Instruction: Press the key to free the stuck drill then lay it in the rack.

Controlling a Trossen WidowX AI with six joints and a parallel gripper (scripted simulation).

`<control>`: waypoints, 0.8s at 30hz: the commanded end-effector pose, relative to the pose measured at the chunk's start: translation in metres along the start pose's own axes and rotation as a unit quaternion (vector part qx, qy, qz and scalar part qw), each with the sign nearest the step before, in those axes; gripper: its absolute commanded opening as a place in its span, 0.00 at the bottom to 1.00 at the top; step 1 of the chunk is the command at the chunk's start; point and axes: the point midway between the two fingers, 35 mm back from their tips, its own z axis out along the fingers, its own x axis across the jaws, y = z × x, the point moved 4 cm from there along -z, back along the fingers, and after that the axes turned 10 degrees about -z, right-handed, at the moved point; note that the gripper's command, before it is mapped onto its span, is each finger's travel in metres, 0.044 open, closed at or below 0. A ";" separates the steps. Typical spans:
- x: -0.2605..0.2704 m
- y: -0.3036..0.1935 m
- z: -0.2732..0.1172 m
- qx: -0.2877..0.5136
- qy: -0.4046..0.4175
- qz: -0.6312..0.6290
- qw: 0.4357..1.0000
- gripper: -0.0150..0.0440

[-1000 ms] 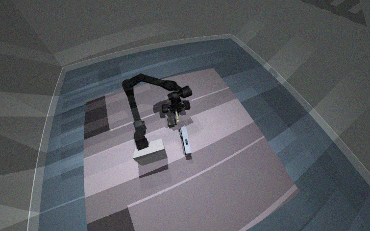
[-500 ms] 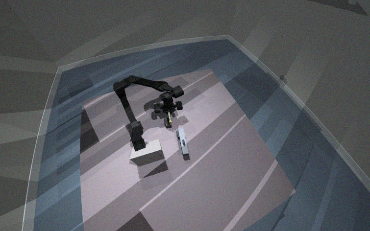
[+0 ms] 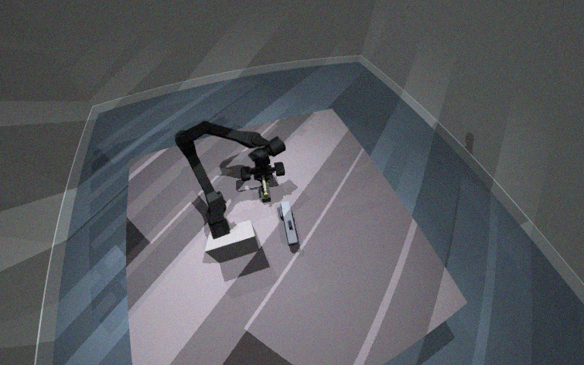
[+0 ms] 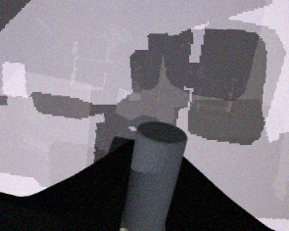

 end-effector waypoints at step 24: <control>0.001 -0.001 0.033 0.001 0.000 0.003 1.000 0.25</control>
